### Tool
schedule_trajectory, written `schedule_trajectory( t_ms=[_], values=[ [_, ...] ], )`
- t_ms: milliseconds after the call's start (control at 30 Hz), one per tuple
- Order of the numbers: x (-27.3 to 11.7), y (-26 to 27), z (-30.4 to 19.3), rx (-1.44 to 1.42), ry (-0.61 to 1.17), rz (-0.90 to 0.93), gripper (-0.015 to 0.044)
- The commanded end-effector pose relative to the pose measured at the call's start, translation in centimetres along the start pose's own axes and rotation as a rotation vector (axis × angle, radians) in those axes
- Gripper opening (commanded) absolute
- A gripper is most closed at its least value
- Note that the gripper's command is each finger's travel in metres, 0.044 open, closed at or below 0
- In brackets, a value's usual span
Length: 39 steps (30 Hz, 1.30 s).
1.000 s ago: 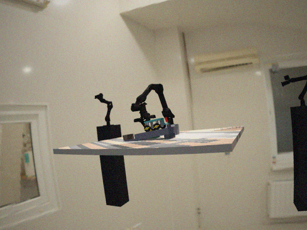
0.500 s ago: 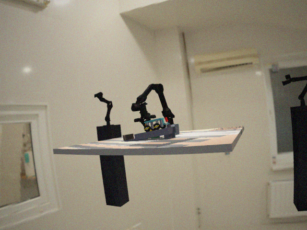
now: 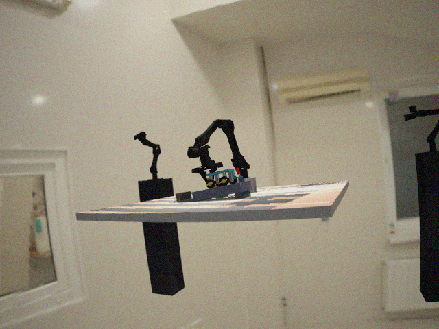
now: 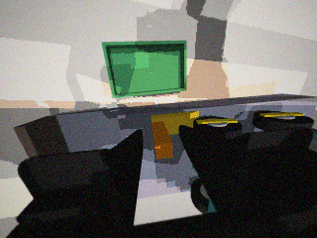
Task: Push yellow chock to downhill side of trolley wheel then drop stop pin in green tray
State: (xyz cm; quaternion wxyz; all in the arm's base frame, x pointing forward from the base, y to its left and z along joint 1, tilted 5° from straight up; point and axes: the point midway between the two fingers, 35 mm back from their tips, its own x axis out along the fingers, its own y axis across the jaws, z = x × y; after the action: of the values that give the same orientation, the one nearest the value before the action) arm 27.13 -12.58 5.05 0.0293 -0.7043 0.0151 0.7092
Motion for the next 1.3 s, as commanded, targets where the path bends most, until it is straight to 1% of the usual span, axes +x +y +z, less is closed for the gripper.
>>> schedule_trajectory(
  t_ms=[0,433,467,567,700,833,933,1267],
  values=[
    [-1.6,0.0,-0.1,-0.003,0.018,0.000,0.0190],
    [-5.1,0.1,-0.2,-0.003,0.018,0.000,0.0190],
    [-4.1,0.1,-0.1,0.000,0.009,0.001,0.0216],
    [-4.1,0.1,-0.1,0.000,0.009,0.001,0.0295],
    [-4.9,-0.2,-0.8,-0.084,0.039,0.021,0.0190],
    [-6.1,-1.0,-2.1,-0.234,0.083,0.049,0.0190],
    [-6.4,-1.9,-2.6,-0.313,0.091,0.046,0.0190],
    [-7.0,-11.1,-4.6,-0.991,0.124,-0.050,0.0190]
  ],
)
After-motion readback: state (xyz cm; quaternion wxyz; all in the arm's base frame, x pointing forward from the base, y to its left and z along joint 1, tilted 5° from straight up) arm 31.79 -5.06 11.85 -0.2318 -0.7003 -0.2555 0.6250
